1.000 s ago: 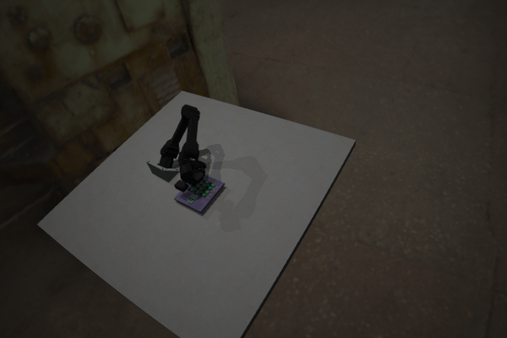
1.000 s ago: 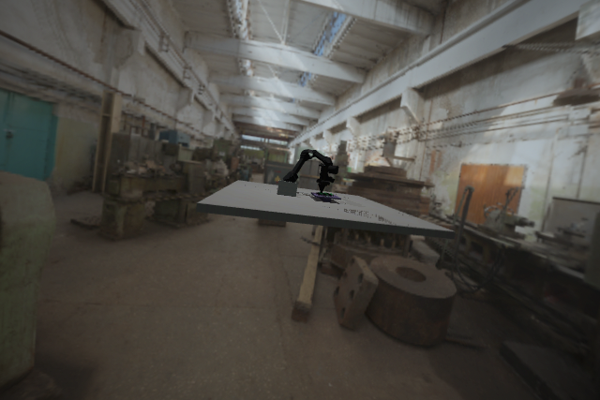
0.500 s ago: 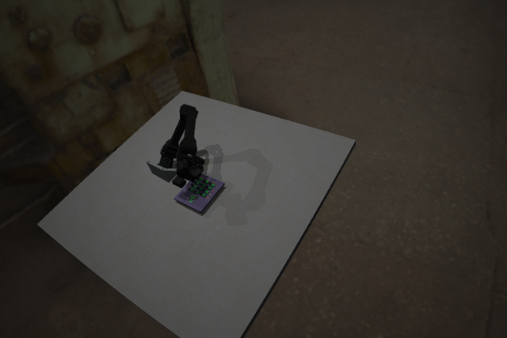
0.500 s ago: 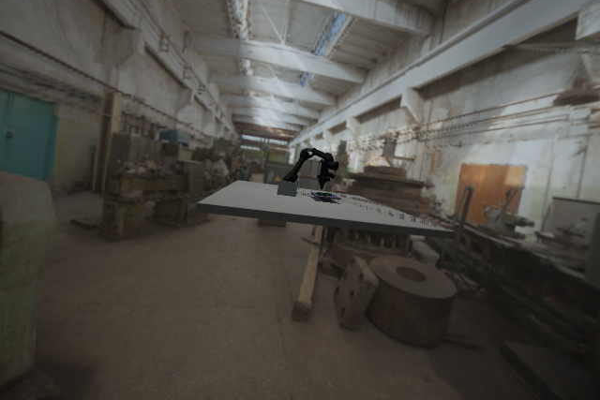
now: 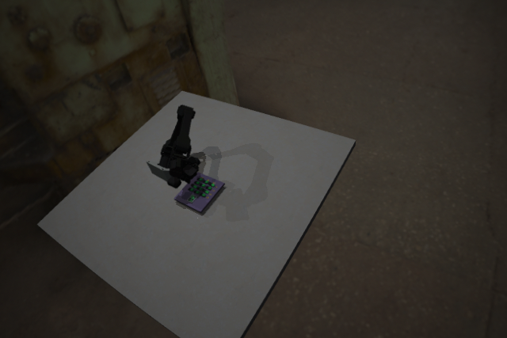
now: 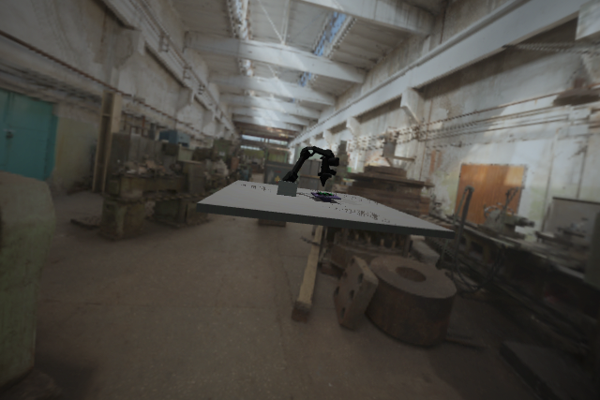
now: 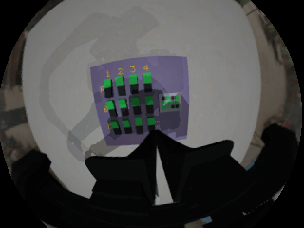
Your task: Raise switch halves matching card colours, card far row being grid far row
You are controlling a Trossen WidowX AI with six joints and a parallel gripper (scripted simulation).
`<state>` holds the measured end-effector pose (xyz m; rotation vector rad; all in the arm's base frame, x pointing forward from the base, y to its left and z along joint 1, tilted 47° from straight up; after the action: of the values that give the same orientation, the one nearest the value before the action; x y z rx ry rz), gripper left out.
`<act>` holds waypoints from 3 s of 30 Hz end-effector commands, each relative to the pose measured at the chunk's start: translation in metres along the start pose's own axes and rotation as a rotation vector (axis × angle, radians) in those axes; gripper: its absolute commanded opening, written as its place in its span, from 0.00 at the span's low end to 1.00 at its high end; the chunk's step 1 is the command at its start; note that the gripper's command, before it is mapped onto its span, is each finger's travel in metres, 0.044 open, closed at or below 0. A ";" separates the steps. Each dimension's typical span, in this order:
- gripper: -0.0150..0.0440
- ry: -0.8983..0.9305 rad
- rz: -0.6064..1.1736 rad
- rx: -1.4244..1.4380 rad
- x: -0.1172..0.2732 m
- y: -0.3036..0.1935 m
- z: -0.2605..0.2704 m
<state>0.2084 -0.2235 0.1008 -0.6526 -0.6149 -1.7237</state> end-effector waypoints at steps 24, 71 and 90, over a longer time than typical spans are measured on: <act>0.25 0.016 0.032 -0.005 -0.049 0.002 0.001; 0.25 0.016 0.032 -0.005 -0.053 0.002 0.001; 0.25 0.015 0.030 0.001 -0.052 0.002 0.001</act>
<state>0.2219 -0.1857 0.0636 -0.6446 -0.5920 -1.6978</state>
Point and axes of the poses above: the point midway between the two fingers, 35 mm back from their tips, its own x axis back along the fingers, its own z axis across the jaws, y = z × x, the point moved 10 cm from there along x, back along the fingers, and after that the axes turned 1 degree about -x, right-handed, at the moved point
